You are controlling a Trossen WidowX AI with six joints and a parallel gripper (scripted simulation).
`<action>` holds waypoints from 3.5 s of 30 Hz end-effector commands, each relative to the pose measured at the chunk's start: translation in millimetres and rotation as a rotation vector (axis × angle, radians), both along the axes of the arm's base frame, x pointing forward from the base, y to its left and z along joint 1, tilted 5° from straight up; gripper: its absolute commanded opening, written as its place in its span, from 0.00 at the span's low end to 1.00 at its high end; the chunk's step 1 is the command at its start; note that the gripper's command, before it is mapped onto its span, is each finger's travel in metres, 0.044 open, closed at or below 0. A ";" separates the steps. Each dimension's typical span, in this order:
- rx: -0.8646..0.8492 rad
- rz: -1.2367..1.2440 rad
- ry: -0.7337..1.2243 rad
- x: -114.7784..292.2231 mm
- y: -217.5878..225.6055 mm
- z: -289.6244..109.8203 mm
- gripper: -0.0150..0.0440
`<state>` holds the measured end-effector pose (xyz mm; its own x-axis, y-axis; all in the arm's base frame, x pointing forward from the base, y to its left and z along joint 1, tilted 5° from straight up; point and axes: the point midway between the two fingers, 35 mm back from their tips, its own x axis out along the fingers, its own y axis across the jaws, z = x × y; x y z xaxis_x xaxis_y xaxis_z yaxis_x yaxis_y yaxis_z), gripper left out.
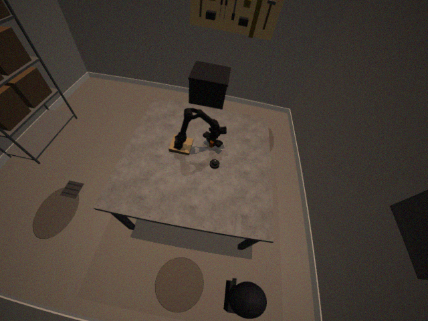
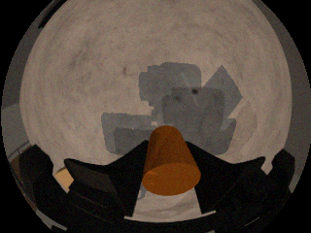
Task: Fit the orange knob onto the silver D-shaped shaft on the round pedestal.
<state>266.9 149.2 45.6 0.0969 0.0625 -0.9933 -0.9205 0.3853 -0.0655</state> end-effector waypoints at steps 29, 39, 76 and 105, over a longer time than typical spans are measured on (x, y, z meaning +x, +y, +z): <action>0.002 0.004 0.001 -7.1 -5.1 80.1 1.00; 0.002 0.004 0.001 -6.5 -4.6 66.2 1.00; 0.001 0.001 0.002 -0.6 -0.8 13.4 1.00; 0.002 0.004 0.002 -0.2 -0.3 -1.9 0.43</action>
<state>267.0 148.7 44.3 0.0968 0.0638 -0.9933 -0.9212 0.3835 -0.0651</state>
